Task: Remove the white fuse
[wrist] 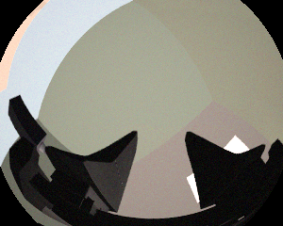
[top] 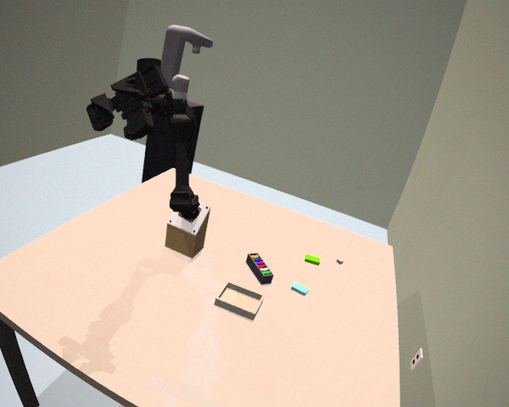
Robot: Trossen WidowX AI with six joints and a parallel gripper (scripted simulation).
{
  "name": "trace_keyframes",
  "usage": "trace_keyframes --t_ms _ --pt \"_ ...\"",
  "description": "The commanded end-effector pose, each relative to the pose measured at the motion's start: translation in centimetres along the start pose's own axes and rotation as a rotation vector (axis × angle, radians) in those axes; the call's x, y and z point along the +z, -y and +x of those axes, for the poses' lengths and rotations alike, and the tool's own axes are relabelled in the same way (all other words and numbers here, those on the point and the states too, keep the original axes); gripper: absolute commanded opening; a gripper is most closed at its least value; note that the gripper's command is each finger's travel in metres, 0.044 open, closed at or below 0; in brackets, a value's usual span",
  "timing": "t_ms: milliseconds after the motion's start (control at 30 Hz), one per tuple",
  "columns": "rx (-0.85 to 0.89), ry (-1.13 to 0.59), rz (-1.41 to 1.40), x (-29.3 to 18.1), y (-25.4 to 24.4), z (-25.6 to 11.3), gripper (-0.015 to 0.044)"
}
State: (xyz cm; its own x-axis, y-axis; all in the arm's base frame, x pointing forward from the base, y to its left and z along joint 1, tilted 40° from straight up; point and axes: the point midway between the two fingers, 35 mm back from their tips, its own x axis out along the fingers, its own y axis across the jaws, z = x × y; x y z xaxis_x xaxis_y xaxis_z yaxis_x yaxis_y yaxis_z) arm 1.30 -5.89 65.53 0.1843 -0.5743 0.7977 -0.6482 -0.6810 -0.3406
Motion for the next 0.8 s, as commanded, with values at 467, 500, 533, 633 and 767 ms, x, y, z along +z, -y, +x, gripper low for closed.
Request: trace_keyframes --t_ms 467,500,533,633,767 --pt "0.145 0.453 0.434 18.1 -2.8 3.3 0.0073" --pt "0.164 0.492 0.468 19.7 -2.8 3.2 0.0073" --pt "0.183 0.530 0.502 21.4 -2.7 3.1 0.0073" --pt "0.243 0.642 0.590 26.0 -2.2 2.2 0.0073" --pt "0.345 0.771 0.701 31.7 -1.3 0.3 0.0073"
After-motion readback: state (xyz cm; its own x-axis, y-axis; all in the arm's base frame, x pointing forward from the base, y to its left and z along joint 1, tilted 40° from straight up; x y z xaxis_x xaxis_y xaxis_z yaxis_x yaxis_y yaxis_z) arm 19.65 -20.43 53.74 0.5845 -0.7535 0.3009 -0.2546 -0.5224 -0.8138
